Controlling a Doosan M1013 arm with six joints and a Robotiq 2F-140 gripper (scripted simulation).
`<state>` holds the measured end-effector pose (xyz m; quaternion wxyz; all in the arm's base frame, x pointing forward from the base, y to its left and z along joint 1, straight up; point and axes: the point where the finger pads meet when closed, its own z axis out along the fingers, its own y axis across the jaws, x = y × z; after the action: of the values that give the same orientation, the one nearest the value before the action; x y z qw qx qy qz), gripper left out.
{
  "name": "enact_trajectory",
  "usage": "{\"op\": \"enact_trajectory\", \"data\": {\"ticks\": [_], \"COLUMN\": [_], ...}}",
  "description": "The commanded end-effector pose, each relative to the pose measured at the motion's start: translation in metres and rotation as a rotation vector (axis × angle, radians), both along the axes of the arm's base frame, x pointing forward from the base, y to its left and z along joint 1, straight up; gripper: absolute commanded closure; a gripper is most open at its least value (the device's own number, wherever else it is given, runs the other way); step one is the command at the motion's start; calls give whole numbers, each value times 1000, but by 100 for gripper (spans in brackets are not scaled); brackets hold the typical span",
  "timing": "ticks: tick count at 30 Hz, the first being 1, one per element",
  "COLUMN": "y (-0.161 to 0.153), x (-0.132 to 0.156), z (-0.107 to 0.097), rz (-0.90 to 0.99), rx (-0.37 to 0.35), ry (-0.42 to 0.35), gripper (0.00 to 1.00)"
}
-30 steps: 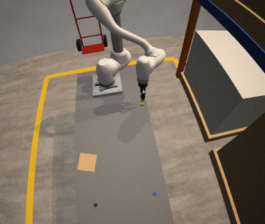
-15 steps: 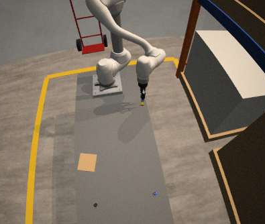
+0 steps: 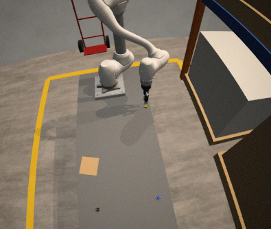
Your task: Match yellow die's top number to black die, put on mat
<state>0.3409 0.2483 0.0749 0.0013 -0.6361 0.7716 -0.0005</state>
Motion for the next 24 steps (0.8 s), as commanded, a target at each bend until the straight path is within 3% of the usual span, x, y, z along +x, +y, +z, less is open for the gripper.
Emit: {"op": "enact_trajectory", "data": {"ticks": [1,24], "y": [0,1], "x": [0,1], "z": [-2,-30], "rz": [0,0], "rx": [0,0], "ry": [0,0], "gripper": [71,71]}}
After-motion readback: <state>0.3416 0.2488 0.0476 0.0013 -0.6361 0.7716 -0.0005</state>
